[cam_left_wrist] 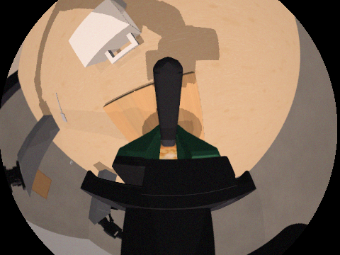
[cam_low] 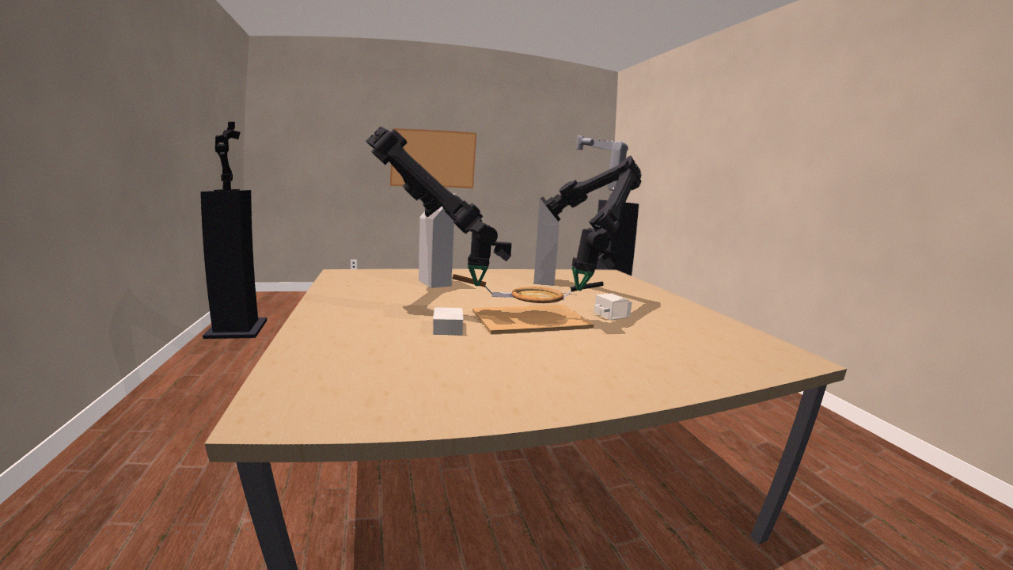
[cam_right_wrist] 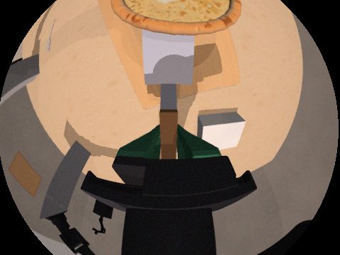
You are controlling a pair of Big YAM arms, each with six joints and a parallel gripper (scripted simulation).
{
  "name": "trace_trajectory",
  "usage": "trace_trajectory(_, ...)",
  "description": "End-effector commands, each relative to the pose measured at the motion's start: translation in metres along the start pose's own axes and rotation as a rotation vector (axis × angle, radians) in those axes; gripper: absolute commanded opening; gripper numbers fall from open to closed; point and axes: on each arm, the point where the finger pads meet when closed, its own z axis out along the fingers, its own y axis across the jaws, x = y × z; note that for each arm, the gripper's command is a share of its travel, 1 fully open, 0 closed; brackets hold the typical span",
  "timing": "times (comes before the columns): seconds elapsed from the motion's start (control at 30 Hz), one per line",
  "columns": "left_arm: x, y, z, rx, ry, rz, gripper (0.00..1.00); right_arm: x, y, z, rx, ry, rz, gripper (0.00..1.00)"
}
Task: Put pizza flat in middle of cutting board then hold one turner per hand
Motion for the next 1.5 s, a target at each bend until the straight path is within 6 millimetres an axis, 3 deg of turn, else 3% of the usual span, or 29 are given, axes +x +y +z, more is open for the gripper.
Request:
trace_trajectory(0.0, 0.027, -0.002, -0.013, 0.006, 0.012, 0.042, 0.06, -0.011, -0.009, -0.015, 0.020, -0.020, -0.034, 0.06)
trace_trajectory(0.17, 0.014, -0.015, -0.025, 0.036, 0.007, 0.026, 0.06, -0.014, -0.017, -0.016, 0.040, -0.027, -0.002, 0.06)
trace_trajectory(0.2, 0.005, -0.002, 0.006, 0.008, 0.004, 0.012, 0.06, -0.004, -0.011, 0.007, 0.012, -0.008, 0.001, 0.06)
trace_trajectory(0.33, -0.001, 0.006, 0.021, -0.009, 0.007, 0.009, 0.06, -0.003, -0.008, 0.017, 0.006, -0.003, -0.002, 0.06)
trace_trajectory(0.43, -0.002, 0.003, 0.019, -0.009, 0.008, 0.003, 0.06, -0.003, -0.006, 0.017, 0.003, -0.001, 0.001, 0.06)
trace_trajectory(0.47, 0.003, -0.008, 0.005, 0.026, 0.005, 0.013, 0.06, -0.007, -0.006, 0.009, 0.020, -0.009, -0.016, 0.06)
trace_trajectory(0.5, 0.011, -0.007, 0.001, 0.031, 0.007, 0.026, 0.06, -0.005, -0.003, 0.016, 0.009, -0.006, -0.014, 0.06)
trace_trajectory(0.53, 0.005, -0.018, -0.004, 0.053, 0.002, 0.011, 0.06, -0.002, -0.006, 0.018, 0.011, -0.005, -0.002, 0.06)
trace_trajectory(0.6, -0.011, -0.009, 0.022, 0.020, 0.002, -0.015, 0.06, -0.003, -0.008, 0.024, 0.012, -0.002, 0.002, 0.06)
trace_trajectory(0.73, -0.004, 0.009, 0.036, -0.009, 0.011, 0.007, 0.06, -0.002, -0.003, 0.032, 0.005, 0.008, -0.004, 0.06)
trace_trajectory(0.87, 0.010, 0.001, 0.029, 0.015, 0.008, 0.029, 0.06, -0.003, 0.005, 0.039, -0.002, 0.006, -0.016, 0.06)
trace_trajectory(0.93, -0.004, -0.005, 0.024, 0.025, 0.007, 0.002, 0.06, -0.011, -0.008, 0.026, 0.030, -0.007, -0.003, 0.06)
trace_trajectory(1.0, -0.004, -0.005, 0.024, 0.025, 0.007, 0.002, 0.06, -0.011, -0.008, 0.026, 0.030, -0.007, -0.003, 0.06)
trace_trajectory(1.03, -0.022, -0.005, 0.030, 0.027, 0.004, -0.021, 0.06, -0.005, -0.008, 0.033, 0.024, 0.000, -0.003, 0.06)
trace_trajectory(1.13, -0.012, 0.003, 0.048, 0.003, 0.014, -0.004, 0.06, -0.003, 0.000, 0.048, 0.006, 0.009, -0.005, 0.06)
trace_trajectory(1.23, -0.014, 0.001, 0.053, 0.008, 0.011, -0.010, 0.06, -0.001, 0.018, 0.057, -0.011, 0.013, -0.025, 0.06)
trace_trajectory(1.33, 0.004, -0.001, 0.047, 0.019, 0.015, 0.020, 0.06, -0.004, 0.003, 0.060, 0.003, 0.009, -0.009, 0.06)
trace_trajectory(1.4, -0.014, 0.001, 0.059, 0.010, 0.017, -0.007, 0.06, -0.010, 0.000, 0.054, 0.017, 0.002, -0.014, 0.06)
trace_trajectory(1.47, -0.028, -0.005, 0.052, 0.028, 0.021, -0.024, 0.06, -0.002, -0.004, 0.060, 0.008, 0.009, -0.002, 0.06)
